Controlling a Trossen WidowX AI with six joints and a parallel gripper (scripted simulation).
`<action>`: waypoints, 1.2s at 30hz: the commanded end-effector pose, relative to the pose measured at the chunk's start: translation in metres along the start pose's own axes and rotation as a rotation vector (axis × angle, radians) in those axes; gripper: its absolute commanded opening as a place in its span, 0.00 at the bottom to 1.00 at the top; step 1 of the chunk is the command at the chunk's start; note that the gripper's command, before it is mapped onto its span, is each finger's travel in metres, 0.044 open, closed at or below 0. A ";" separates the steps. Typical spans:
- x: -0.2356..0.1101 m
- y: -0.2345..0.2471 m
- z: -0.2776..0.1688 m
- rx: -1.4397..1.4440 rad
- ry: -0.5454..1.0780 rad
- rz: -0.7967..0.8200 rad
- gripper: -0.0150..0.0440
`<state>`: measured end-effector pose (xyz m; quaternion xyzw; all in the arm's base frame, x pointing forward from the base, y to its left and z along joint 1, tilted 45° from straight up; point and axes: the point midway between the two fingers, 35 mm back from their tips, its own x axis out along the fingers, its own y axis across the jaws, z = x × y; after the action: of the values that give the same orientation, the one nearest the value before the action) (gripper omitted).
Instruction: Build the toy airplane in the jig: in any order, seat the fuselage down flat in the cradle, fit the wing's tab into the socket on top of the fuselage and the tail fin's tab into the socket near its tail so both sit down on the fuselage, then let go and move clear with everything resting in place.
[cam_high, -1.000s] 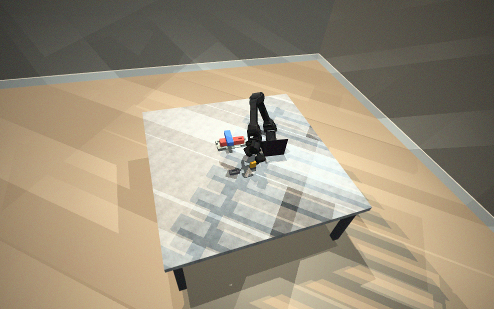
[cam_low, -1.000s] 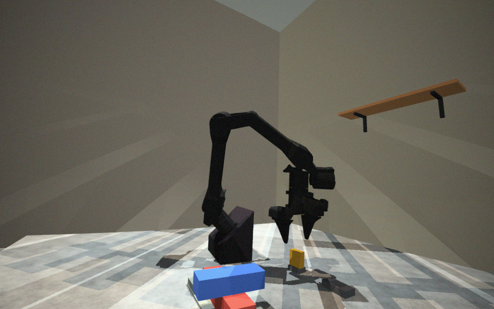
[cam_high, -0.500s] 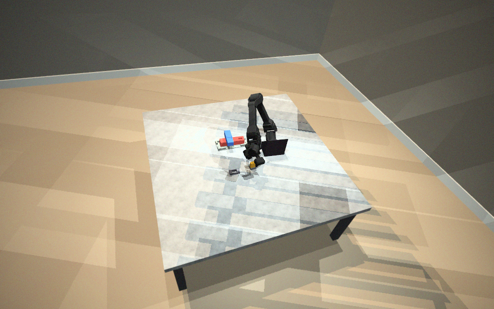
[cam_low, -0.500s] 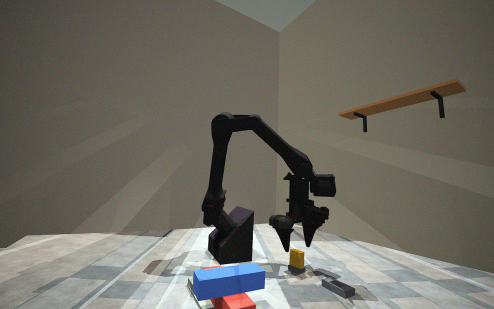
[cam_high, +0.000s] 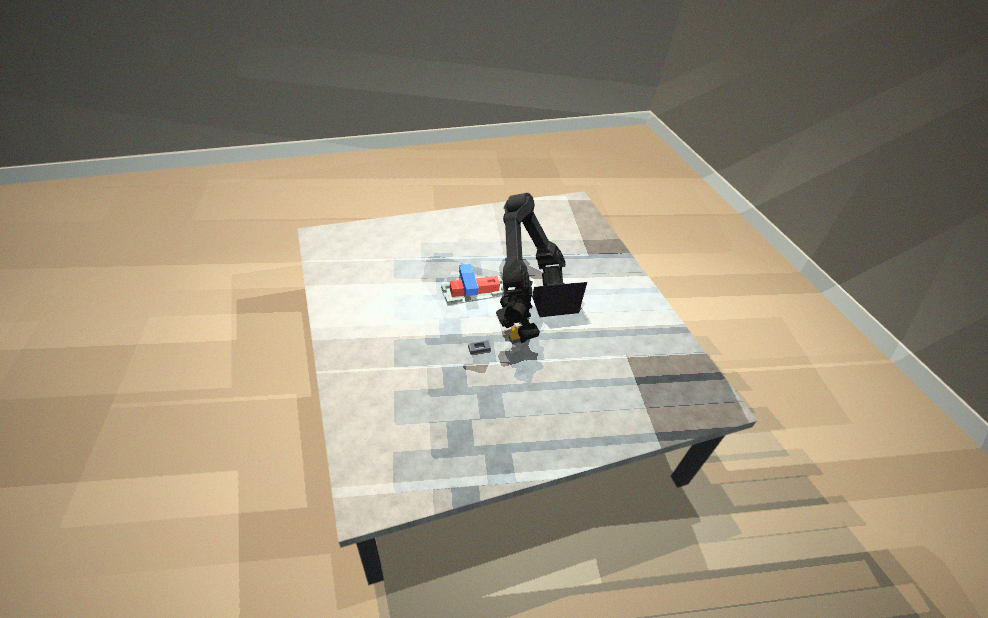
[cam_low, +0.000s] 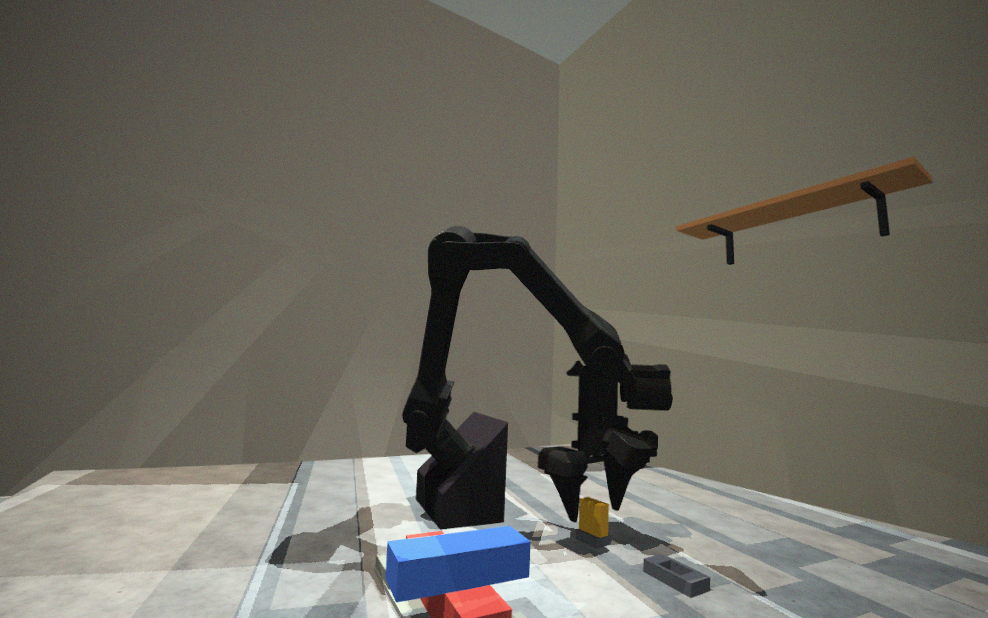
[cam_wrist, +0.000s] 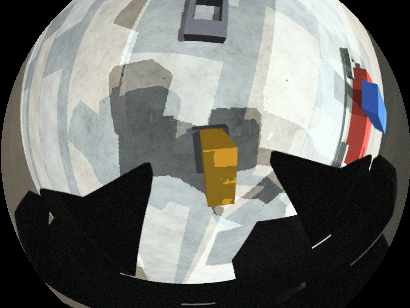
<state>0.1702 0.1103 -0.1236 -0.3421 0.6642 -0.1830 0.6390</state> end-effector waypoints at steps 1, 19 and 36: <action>0.007 -0.001 -0.001 -0.006 0.000 -0.004 1.00; 0.017 -0.002 -0.002 -0.006 0.000 -0.005 0.56; 0.008 0.002 0.004 -0.011 -0.027 0.015 0.25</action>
<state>0.1697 0.0988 -0.1334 -0.3446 0.6639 -0.1810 0.6385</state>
